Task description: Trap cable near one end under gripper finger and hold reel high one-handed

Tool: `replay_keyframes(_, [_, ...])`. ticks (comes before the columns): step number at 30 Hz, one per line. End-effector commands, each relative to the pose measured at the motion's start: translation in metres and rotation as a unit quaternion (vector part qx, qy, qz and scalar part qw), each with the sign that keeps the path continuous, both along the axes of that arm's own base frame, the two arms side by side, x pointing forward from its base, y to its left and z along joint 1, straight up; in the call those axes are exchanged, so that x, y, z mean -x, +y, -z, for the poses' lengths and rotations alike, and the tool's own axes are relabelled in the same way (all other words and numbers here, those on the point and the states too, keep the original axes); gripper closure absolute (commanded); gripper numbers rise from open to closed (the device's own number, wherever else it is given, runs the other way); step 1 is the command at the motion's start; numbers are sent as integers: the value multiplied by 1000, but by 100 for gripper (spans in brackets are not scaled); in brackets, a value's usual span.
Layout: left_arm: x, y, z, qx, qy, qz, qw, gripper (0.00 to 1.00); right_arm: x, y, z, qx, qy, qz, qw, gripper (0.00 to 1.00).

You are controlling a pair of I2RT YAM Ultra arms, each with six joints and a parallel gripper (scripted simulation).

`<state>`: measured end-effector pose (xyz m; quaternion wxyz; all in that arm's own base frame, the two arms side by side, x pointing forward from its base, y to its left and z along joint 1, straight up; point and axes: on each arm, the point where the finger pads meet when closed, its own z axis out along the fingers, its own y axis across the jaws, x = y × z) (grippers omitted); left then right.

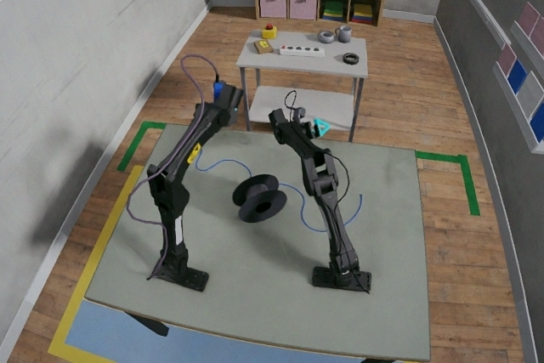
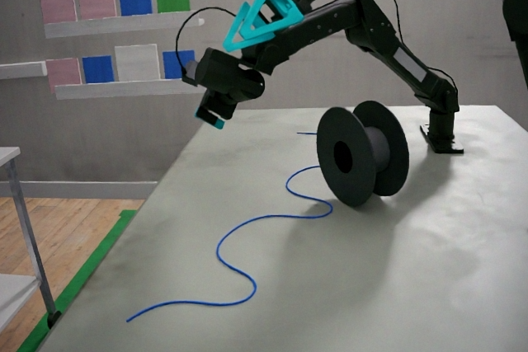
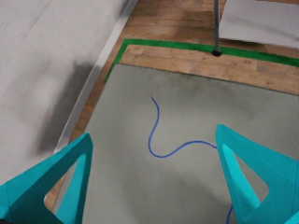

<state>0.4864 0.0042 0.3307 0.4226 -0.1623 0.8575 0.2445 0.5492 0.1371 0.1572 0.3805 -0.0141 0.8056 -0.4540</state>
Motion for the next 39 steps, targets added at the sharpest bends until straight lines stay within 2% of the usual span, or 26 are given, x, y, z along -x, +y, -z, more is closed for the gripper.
replay_keyframes(1, [1,0,-6,2,-8,0,1000,0,0,0,-8,-4,-8,0,1000,0])
replay_keyframes(17, [1,0,-6,2,-8,0,1000,0,0,0,-8,-4,-8,0,1000,0])
replay_keyframes(18, [-2,-1,24,-7,33,1,999,0,4,-2,24,15,30,-2,999,0])
replay_keyframes(25, [4,2,2,-4,6,-2,1000,0,-1,0,-19,-9,-22,2,1000,0])
replay_keyframes(39, [9,-1,-8,5,0,11,1000,0,1,1,-24,-20,-10,-8,1000,0])
